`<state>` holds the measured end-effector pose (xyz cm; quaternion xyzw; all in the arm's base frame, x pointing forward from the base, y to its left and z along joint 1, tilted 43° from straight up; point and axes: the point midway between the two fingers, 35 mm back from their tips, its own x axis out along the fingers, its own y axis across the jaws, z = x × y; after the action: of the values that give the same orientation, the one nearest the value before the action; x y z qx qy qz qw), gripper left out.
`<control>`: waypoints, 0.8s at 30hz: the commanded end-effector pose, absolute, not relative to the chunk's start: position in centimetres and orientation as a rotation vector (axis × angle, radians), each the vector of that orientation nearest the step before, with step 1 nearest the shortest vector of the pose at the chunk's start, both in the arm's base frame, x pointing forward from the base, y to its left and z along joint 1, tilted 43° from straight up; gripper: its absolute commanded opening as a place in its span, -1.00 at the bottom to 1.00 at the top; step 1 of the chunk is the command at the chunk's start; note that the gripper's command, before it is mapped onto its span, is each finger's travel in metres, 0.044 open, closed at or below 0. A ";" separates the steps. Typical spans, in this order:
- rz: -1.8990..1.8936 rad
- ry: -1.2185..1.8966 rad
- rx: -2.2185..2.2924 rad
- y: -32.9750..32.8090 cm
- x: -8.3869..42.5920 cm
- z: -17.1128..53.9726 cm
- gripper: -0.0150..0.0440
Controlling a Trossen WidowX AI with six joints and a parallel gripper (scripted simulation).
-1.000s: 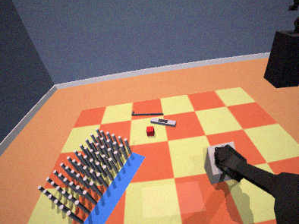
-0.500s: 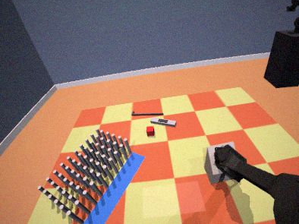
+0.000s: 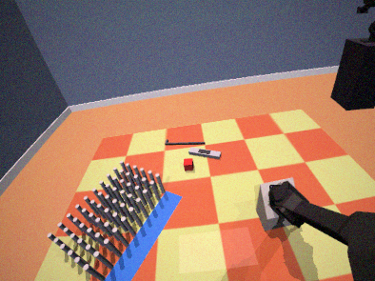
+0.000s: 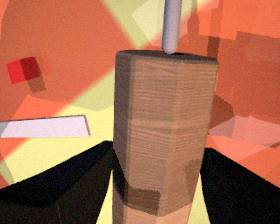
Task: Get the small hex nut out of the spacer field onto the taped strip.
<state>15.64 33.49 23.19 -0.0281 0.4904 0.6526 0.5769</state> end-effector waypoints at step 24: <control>1.802 0.800 -0.507 32.9 15.9 25.0 -0.49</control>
<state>15.80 32.66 25.06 -0.1892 0.3541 0.7425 0.5363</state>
